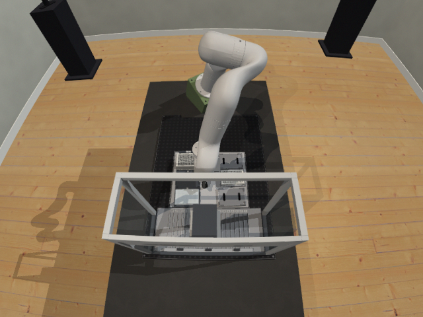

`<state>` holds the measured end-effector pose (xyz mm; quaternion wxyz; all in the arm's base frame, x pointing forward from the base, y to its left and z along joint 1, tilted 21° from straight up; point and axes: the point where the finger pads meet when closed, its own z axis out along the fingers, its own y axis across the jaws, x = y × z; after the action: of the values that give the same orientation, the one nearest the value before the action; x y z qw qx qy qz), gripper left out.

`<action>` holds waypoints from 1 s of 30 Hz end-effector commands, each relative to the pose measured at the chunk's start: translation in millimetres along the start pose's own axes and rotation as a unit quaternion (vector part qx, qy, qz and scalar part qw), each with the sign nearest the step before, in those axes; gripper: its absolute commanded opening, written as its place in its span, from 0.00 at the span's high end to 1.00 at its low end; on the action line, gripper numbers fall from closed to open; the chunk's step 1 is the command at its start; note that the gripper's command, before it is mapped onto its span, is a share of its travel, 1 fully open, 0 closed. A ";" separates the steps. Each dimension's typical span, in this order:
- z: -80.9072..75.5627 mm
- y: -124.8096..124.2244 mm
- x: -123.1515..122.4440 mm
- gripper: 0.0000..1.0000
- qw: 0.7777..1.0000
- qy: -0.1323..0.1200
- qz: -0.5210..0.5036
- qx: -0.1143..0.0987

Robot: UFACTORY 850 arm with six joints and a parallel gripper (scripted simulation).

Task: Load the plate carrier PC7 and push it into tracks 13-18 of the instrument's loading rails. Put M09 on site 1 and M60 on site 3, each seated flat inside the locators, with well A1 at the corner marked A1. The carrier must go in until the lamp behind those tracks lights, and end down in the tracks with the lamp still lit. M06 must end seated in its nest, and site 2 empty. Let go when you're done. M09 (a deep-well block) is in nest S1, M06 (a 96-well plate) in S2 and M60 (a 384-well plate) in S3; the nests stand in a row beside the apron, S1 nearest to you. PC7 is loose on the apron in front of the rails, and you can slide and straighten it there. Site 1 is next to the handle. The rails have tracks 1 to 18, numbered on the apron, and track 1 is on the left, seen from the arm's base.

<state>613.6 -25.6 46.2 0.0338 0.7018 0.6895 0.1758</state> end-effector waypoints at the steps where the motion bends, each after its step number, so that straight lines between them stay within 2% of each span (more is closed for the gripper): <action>1: -0.5 0.8 -1.8 0.00 1.000 0.000 0.000 -0.001; 30: -0.5 0.8 -15.3 0.00 1.000 0.000 0.000 -0.001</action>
<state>613.8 -37.9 43.7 0.0335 0.7015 0.6897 0.1762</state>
